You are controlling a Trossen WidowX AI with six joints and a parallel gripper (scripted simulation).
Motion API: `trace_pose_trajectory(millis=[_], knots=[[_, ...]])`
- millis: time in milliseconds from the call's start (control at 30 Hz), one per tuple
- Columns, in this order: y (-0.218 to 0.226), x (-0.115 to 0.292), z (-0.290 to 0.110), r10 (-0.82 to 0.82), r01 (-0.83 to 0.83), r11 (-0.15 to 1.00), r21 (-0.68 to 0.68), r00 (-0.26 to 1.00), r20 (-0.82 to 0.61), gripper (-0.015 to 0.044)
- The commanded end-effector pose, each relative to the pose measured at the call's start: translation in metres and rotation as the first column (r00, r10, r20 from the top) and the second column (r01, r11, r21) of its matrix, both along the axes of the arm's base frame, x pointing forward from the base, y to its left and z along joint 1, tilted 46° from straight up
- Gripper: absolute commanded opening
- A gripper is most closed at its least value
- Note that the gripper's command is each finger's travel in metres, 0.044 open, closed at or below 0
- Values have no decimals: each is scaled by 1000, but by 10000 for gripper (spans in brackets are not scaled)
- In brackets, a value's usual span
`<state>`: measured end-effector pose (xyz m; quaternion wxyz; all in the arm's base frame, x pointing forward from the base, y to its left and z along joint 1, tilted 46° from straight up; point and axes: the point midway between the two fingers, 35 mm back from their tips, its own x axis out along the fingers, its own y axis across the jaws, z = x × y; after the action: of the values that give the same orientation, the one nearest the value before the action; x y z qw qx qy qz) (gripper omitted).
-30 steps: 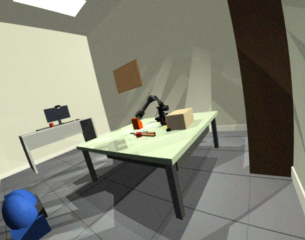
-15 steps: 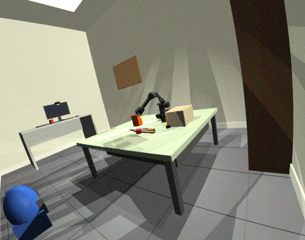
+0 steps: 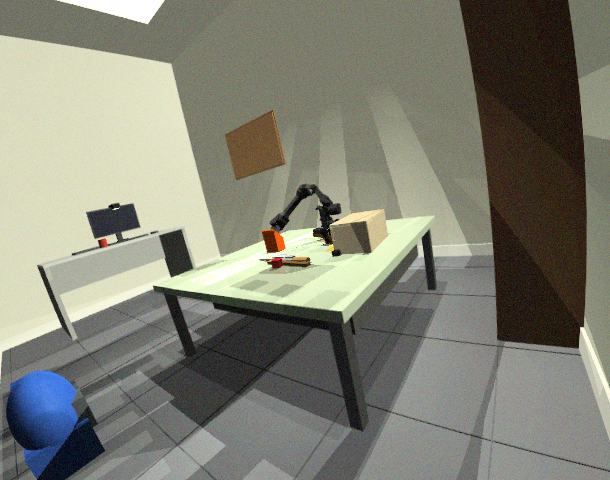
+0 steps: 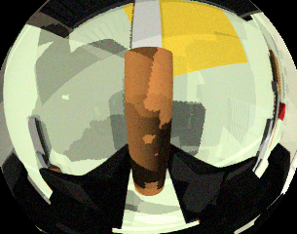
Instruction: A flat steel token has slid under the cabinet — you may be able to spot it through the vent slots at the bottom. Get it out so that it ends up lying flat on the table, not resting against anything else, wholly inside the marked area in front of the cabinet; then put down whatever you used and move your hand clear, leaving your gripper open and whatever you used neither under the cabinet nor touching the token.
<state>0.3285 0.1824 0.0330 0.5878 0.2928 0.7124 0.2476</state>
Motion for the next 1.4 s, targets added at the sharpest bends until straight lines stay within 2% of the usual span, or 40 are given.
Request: trace_pose_trajectory(millis=[0,567,1367], knots=[[0,6,0,2,-2,1000,2,1000,3,0],[0,22,-4,2,-2,1000,2,1000,4,0],[-11,20,-17,1,-1,1000,1,1000,4,0]])
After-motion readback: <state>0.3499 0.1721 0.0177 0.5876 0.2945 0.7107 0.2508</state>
